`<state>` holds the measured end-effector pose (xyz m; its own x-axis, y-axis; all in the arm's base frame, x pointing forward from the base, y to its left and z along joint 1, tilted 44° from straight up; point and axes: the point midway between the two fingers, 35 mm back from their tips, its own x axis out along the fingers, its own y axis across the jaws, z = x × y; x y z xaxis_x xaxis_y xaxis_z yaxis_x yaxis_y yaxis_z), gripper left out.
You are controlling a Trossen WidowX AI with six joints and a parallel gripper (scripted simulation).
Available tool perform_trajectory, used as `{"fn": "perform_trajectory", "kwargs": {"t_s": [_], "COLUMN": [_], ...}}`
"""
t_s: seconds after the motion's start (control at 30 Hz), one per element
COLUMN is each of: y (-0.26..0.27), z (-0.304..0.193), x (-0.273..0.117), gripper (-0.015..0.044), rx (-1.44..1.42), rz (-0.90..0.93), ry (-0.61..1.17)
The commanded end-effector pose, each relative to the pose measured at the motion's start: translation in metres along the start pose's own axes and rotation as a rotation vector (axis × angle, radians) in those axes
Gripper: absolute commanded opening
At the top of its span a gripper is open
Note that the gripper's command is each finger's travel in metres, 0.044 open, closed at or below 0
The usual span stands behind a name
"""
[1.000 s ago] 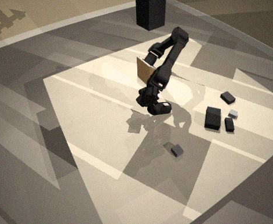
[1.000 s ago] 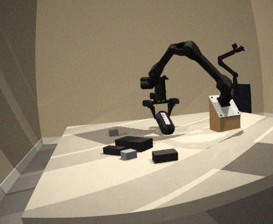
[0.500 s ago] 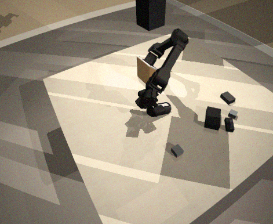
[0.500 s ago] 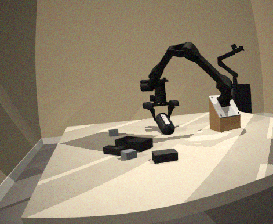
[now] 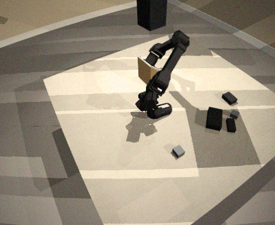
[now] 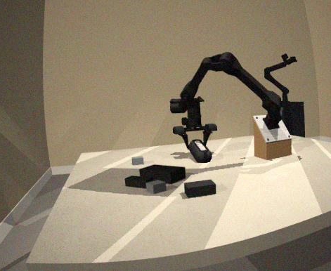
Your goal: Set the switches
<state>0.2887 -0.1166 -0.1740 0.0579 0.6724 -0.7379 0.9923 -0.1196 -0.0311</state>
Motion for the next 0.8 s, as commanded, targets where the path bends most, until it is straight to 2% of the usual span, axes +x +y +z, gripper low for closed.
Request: {"fn": "perform_trajectory", "kwargs": {"t_s": [0.0, 0.77], "y": [0.0, 0.0], "z": [-0.001, 0.003], "x": [0.005, 0.023], "gripper": [0.0338, 0.0338], "rx": [0.002, 0.002], "rz": [-0.003, -0.003], "ry": [0.009, 0.009]}}
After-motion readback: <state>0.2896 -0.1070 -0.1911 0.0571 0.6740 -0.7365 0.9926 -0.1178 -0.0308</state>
